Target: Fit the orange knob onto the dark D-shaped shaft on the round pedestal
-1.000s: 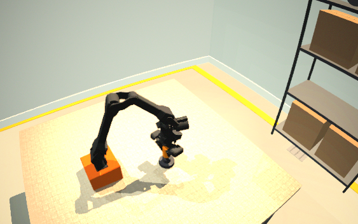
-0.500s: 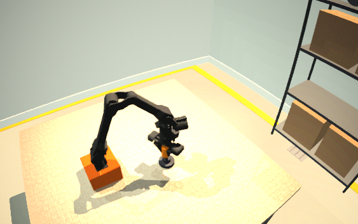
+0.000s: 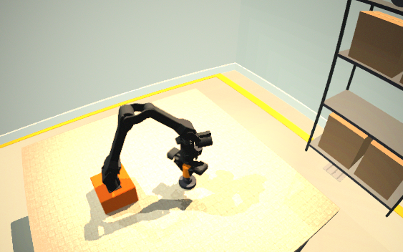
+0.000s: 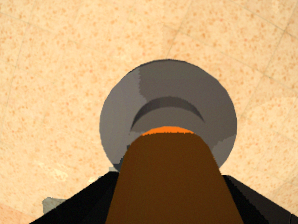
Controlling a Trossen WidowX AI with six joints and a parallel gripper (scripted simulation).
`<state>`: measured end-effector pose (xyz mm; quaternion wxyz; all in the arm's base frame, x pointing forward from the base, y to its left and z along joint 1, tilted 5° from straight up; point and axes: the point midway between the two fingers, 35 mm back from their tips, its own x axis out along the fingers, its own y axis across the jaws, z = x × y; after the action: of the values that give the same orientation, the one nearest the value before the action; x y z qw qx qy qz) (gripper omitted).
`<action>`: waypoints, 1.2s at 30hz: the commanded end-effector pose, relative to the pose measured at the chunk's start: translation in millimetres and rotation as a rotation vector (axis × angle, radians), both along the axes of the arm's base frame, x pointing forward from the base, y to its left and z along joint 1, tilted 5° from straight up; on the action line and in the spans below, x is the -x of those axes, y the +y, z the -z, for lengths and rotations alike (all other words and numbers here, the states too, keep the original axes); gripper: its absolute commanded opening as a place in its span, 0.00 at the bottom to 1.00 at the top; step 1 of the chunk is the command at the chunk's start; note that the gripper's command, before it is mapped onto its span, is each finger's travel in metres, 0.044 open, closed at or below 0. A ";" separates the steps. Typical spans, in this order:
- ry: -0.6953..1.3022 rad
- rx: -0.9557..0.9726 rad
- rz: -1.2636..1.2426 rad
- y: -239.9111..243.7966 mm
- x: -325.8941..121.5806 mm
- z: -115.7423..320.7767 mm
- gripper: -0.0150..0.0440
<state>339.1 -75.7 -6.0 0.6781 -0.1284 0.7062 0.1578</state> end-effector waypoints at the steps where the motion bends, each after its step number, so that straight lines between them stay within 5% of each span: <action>1: -0.007 0.004 -0.003 -1.3 -3.8 -1.1 0.25; 23: -0.007 0.004 -0.003 -0.6 -1.1 -3.8 0.25; 36: -0.013 -0.006 -0.212 -0.1 3.0 -4.5 0.25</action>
<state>336.0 -75.1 -4.1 0.6622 -0.1939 0.6875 0.2262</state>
